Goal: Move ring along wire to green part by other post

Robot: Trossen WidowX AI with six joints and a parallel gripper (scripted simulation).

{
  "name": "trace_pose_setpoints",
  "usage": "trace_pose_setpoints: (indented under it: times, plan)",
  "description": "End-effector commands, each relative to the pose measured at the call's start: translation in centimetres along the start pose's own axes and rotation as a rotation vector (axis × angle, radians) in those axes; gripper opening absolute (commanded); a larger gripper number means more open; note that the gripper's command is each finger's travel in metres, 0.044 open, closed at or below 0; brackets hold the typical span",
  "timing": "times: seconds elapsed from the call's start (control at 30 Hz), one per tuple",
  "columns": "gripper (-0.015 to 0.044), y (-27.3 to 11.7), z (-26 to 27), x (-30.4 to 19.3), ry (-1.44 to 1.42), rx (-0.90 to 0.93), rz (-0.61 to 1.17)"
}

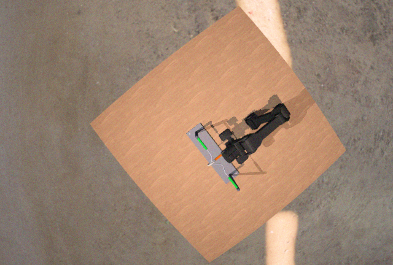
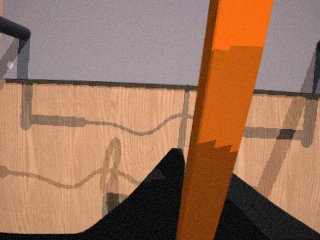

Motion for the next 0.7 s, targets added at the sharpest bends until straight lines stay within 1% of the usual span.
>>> trace_pose_setpoints:
  times: [0.0,0.37,0.67]
  plan:
    - [-0.0150,0.0,-1.4,-0.1,-0.133,-0.017,0.001]
    - [-0.0150,-0.1,-4.8,1.1,-0.493,-0.055,-0.005]
    - [-0.0150,-0.3,-6.6,2.2,-0.720,-0.074,-0.005]
Point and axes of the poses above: the point midway between the two fingers, 35 mm back from their tips, its own y axis out along the fingers, its own z axis across the jaws, x = y × z, the point moved 4 cm from there along -y, back along the fingers, and after that the axes turned 2 degrees about y, right-handed, at the moved point
